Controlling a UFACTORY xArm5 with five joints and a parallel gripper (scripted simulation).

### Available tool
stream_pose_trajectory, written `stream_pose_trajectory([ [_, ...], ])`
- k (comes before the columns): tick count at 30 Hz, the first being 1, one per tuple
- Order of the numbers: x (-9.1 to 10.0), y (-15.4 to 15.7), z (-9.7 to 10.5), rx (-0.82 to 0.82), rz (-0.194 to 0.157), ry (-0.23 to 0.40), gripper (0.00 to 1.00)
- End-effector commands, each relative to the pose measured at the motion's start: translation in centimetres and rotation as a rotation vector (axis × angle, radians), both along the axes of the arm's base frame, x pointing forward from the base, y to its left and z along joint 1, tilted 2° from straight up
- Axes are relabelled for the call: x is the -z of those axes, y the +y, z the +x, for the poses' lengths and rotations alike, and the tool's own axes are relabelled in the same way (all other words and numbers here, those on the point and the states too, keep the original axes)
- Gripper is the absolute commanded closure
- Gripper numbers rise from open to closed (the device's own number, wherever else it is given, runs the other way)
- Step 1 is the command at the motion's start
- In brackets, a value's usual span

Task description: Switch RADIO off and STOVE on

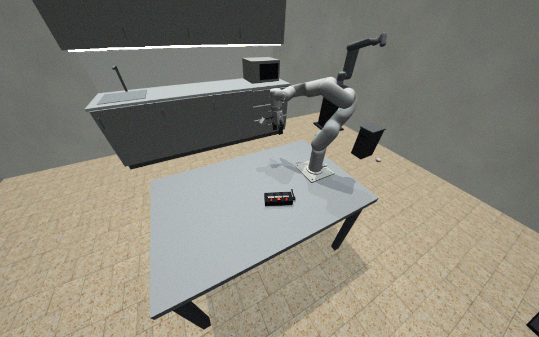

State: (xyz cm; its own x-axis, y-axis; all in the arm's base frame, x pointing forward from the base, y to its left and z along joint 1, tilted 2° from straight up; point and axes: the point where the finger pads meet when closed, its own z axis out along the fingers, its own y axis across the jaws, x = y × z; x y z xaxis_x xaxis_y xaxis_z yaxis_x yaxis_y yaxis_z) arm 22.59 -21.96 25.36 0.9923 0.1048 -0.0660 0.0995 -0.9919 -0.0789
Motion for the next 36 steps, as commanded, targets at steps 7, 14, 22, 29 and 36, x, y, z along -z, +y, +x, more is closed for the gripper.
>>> stream_pose_trajectory([
  [7,4.7,4.2,8.8,0.036,-0.110,-0.141,0.00],
  [14,6.6,7.7,12.0,0.052,-0.130,-0.219,0.00],
  [22,9.0,13.9,15.6,0.077,-0.122,-0.346,0.00],
  [29,10.7,20.6,17.2,0.102,-0.070,-0.463,0.00],
  [36,11.8,26.8,17.1,0.124,0.011,-0.556,0.00],
])
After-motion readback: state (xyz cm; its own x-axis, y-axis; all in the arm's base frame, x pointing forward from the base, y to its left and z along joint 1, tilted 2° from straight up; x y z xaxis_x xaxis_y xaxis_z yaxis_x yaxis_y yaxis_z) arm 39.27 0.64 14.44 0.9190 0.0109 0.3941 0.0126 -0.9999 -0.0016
